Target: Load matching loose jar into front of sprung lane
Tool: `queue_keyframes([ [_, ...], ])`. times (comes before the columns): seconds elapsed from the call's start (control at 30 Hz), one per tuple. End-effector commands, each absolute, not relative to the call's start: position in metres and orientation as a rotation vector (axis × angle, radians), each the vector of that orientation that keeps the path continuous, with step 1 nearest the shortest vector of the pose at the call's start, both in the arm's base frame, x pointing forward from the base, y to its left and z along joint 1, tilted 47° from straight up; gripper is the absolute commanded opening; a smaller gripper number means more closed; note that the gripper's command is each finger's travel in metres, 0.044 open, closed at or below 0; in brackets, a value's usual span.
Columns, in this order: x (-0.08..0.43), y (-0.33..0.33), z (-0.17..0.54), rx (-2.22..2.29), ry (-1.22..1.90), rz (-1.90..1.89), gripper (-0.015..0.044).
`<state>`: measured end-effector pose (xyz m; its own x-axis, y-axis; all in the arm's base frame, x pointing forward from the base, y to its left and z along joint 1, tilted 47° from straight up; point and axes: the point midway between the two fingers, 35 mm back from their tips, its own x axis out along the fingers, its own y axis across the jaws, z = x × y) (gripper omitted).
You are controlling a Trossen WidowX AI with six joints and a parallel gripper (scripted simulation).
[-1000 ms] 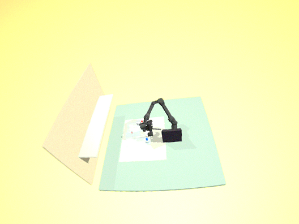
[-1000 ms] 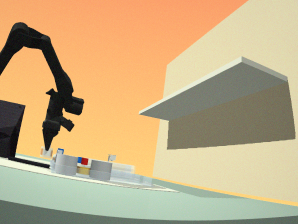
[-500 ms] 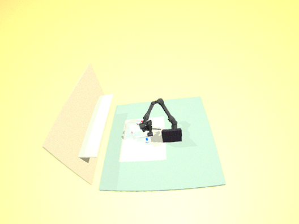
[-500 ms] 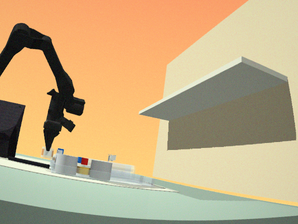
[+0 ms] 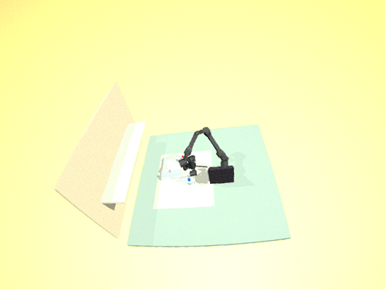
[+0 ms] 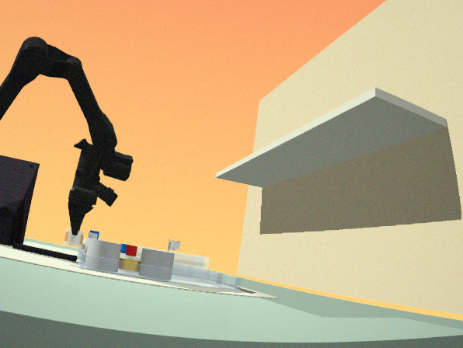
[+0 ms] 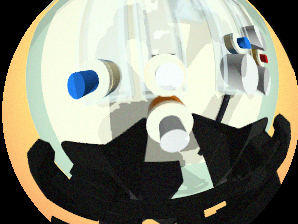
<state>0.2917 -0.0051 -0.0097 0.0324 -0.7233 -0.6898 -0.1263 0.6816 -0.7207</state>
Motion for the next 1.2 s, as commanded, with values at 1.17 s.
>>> queue_keyframes([
  [1.17,0.314,-0.002,-0.01,-0.731,1.472,-0.532,0.0],
])
